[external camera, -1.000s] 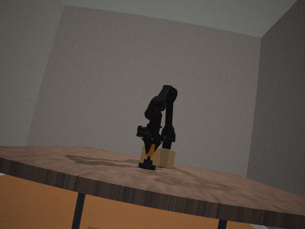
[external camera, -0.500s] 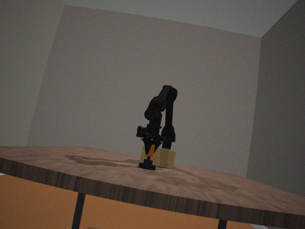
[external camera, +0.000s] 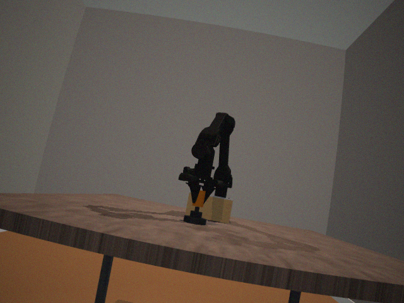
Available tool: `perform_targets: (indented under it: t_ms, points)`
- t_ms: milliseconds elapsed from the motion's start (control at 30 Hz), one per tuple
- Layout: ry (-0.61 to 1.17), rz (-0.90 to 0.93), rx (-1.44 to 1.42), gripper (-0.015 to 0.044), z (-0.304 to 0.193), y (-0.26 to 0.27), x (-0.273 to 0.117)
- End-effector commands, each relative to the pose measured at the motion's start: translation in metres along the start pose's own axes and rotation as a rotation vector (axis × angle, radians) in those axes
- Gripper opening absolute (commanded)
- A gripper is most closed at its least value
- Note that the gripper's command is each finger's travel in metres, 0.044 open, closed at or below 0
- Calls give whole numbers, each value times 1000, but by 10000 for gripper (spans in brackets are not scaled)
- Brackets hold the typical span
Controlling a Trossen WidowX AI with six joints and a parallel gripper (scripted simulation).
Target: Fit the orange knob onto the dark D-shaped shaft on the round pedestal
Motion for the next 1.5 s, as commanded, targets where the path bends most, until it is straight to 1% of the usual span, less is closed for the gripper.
perform_targets:
  t_ms: [0,1467]
  points:
    - [1,9,30,0,1,-2,-3]
    - [1,9,14,0,-1,0,13]
Point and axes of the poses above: the point midway between the two fingers, 35 mm back from their tips, its own x axis out along the fingers, its own y axis across the jaws, z = x × y, the point moved 9 cm from there along -x, back along the fingers, and after that the axes turned 10 degrees about -x, right-handed, at the moved point
